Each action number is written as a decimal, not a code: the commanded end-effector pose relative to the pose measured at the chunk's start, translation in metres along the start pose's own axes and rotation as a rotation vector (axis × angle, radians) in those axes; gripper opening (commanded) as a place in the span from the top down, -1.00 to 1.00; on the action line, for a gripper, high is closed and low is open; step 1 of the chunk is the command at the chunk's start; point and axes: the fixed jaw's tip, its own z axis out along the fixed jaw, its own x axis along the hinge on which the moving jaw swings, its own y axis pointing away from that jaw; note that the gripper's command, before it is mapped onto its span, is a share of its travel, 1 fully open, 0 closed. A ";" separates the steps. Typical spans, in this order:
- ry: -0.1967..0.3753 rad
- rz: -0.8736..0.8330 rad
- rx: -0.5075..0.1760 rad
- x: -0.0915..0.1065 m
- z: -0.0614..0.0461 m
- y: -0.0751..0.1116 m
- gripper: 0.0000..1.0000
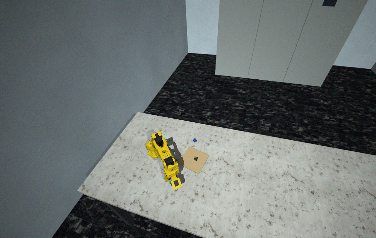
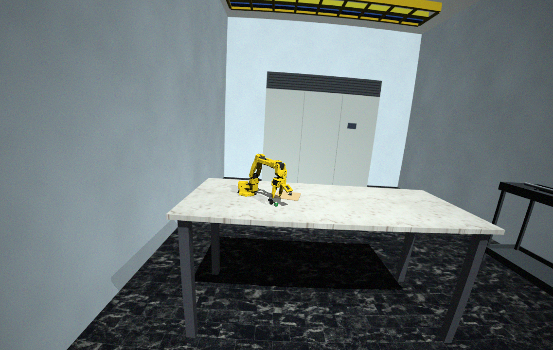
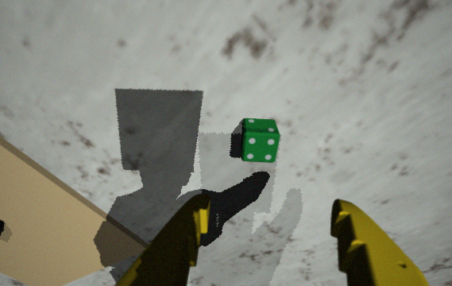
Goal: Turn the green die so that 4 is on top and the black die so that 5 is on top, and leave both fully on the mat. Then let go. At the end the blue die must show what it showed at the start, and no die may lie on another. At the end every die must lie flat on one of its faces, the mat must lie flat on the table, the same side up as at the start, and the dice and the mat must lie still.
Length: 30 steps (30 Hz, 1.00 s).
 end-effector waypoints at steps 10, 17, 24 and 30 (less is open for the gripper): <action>-0.047 0.021 -0.004 -0.007 -0.011 0.002 0.49; -0.047 0.021 -0.004 -0.007 -0.011 0.002 0.49; -0.047 0.021 -0.004 -0.007 -0.011 0.002 0.49; -0.047 0.021 -0.004 -0.008 -0.009 0.002 0.49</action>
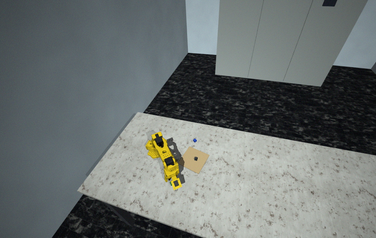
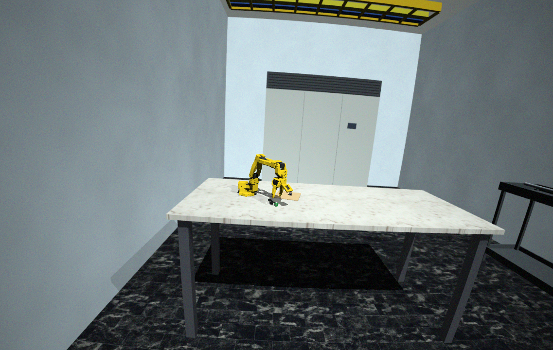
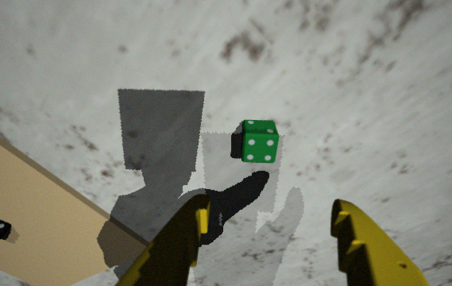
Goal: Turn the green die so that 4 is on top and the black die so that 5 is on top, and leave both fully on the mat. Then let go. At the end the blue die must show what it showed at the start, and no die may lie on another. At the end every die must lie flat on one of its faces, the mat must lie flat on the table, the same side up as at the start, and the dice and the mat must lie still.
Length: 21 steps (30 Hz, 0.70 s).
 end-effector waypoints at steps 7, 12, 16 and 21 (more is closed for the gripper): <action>-0.049 0.003 -0.004 -0.007 0.000 0.002 0.49; -0.049 0.003 -0.004 -0.008 0.005 0.002 0.49; -0.049 0.003 -0.004 -0.008 0.012 0.002 0.49; -0.049 0.003 -0.004 -0.008 0.021 0.002 0.49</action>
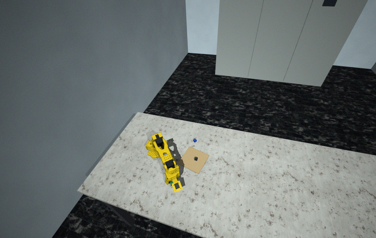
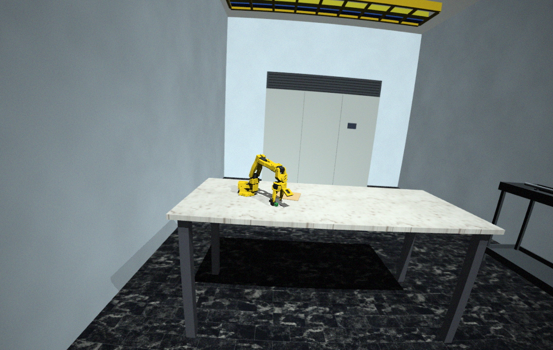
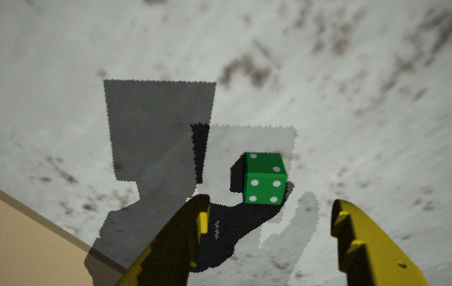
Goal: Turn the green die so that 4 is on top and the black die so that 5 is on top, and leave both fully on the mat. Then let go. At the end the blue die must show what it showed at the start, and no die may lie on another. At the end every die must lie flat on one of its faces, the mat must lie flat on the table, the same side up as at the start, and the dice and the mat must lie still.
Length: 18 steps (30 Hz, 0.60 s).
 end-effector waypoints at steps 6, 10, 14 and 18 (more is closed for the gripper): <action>-0.030 0.003 -0.003 -0.003 0.007 0.002 0.49; -0.030 0.003 -0.003 -0.003 0.011 0.002 0.49; -0.030 0.003 -0.003 -0.003 0.014 0.002 0.49; -0.030 0.003 -0.003 -0.003 0.015 0.002 0.49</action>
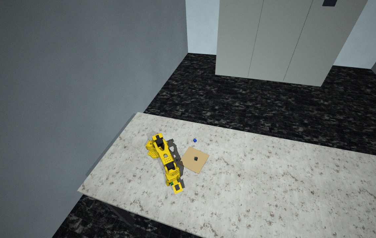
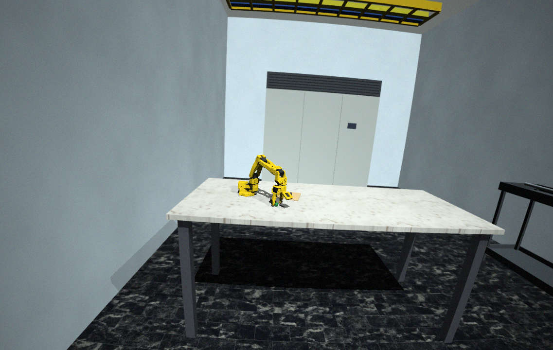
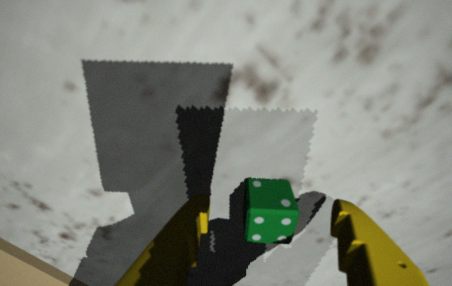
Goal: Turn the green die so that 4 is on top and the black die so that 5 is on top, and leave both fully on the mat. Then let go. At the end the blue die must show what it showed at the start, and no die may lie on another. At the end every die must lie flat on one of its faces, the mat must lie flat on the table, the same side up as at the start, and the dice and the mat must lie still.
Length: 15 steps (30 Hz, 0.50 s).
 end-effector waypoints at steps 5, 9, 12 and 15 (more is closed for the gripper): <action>-0.025 0.003 -0.003 -0.003 -0.003 0.002 0.49; -0.025 0.003 -0.003 -0.003 -0.003 0.002 0.50; -0.025 0.003 -0.003 -0.003 -0.003 0.001 0.51; -0.025 0.003 -0.003 -0.003 -0.003 0.001 0.53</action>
